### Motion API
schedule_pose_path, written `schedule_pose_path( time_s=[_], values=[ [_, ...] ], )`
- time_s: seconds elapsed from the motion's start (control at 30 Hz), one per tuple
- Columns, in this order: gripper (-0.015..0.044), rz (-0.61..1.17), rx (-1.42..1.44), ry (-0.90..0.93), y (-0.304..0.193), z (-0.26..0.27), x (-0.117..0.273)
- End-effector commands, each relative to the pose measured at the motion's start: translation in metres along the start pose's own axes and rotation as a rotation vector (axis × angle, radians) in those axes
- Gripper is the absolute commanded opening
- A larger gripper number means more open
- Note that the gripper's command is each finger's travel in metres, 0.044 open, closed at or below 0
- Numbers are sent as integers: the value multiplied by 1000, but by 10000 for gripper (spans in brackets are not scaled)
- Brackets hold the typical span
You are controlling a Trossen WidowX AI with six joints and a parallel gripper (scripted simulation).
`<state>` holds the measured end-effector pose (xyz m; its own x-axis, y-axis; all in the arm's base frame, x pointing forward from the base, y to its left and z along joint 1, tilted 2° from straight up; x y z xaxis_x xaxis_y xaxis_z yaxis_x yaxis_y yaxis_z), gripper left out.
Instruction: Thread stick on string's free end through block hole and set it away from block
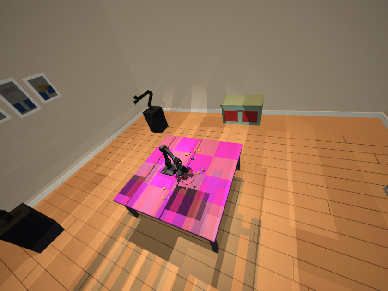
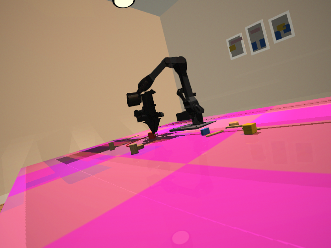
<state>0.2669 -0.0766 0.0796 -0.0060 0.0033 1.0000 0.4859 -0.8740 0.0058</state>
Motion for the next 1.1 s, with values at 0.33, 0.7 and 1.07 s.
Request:
schedule_pose_path(
  time_s=[0.33,0.7,1.07],
  values=[
    [122,14,-4,-10,-4,-3,-16],
    [122,14,-4,-10,-4,-3,-16],
    [122,14,-4,-10,-4,-3,-16]
  ],
)
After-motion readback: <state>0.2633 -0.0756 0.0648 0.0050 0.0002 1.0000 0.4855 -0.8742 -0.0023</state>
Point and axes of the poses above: the point midway between the two fingers, 35 mm back from their tips, its own x axis back along the fingers, its own z axis across the jaws, y = z × x, the point moved 3 cm from there along x, back along the fingers, and after that the axes turned 2 degrees about x, right-handed, at the moved point
